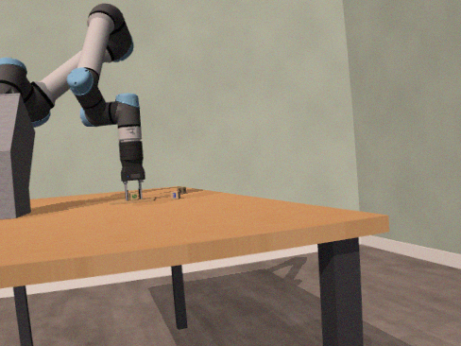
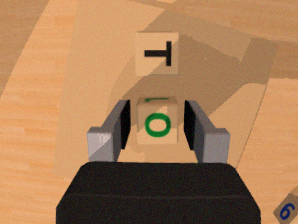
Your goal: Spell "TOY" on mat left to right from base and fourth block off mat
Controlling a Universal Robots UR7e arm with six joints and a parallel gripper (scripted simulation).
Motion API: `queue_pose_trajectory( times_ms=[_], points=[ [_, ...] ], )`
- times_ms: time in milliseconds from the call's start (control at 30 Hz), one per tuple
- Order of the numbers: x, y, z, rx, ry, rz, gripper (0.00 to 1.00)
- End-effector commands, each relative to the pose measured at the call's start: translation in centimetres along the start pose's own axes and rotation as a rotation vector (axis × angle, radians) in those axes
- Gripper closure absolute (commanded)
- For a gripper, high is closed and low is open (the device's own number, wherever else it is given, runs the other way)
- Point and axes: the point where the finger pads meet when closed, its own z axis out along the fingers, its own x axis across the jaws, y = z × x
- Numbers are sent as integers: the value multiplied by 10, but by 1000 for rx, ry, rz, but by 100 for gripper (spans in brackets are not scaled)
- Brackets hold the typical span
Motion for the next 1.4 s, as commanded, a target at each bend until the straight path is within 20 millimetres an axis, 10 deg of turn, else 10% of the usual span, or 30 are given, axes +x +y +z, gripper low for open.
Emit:
queue_pose_trajectory(
  times_ms=[0, 1233, 1267, 1367],
  points=[
    [0, 0, -2, 0, 1, 0, 21],
    [0, 0, -90, 0, 1, 0, 21],
    [0, 0, -90, 0, 1, 0, 0],
    [0, 0, -90, 0, 1, 0, 0]
  ],
)
